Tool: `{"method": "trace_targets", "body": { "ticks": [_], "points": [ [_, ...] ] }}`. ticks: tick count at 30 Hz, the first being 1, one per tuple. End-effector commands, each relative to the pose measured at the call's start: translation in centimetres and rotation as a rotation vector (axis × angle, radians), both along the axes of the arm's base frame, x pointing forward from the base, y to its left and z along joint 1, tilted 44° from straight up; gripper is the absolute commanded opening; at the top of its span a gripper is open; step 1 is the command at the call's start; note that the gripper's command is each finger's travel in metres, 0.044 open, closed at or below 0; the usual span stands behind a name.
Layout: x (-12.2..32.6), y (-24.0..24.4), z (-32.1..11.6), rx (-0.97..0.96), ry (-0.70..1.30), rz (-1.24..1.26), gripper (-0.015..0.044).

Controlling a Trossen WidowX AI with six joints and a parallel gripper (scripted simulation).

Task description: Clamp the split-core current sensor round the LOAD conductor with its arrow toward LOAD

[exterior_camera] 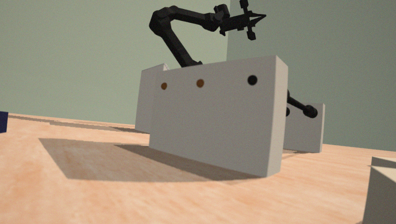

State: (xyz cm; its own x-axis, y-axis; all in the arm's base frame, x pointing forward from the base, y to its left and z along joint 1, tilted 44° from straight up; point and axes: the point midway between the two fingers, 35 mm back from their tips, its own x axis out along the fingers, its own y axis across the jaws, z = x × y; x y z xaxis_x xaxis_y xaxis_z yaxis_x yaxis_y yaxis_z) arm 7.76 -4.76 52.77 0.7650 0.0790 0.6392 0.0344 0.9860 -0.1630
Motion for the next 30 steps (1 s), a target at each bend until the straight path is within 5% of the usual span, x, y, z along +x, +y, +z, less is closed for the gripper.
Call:
{"method": "trace_targets", "body": {
  "ticks": [1, 10, 17, 25, 30],
  "points": [
    [0.1, 0.2, 0.0, -0.002, 0.001, 0.000, 0.0026],
    [7.7, 8.7, -3.5, -0.083, 0.132, -0.001, 0.0263],
    [16.0, 9.9, -9.9, -0.046, 0.343, 0.004, 0.0440],
    [23.4, 5.3, -19.6, 0.146, 0.628, -0.017, 0.0440],
    [23.8, 4.8, -20.5, 0.169, 0.650, -0.020, 0.0440]
  ]
}}
